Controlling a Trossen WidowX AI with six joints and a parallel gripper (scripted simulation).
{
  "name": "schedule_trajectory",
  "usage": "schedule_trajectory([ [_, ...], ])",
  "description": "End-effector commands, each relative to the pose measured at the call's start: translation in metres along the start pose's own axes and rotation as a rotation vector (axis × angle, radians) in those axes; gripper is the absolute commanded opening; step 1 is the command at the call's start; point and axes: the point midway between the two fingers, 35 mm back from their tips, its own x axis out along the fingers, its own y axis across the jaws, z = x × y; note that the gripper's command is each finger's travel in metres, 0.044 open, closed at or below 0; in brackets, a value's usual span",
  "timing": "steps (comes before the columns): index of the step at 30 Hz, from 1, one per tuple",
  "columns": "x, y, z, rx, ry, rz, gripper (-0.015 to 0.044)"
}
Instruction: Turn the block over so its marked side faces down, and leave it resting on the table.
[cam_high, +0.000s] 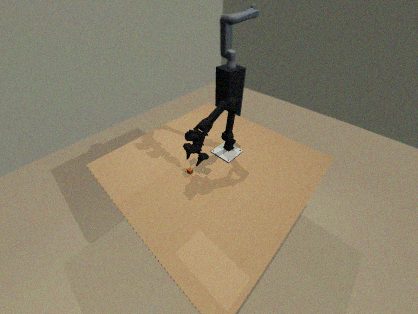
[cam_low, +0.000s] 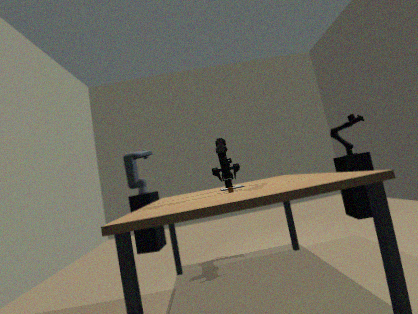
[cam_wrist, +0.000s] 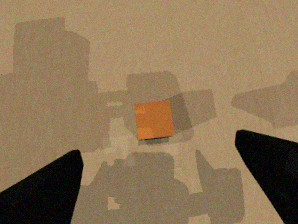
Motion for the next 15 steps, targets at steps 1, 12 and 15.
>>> schedule_trajectory([
  [1, -0.002, -0.001, 0.011, -0.003, 0.060, -0.003, 0.0440],
  [12, -0.001, -0.001, 0.040, -0.002, 0.415, -0.003, 0.0440],
  [15, -0.001, 0.000, 0.043, -0.004, 0.490, -0.005, 0.0440],
])
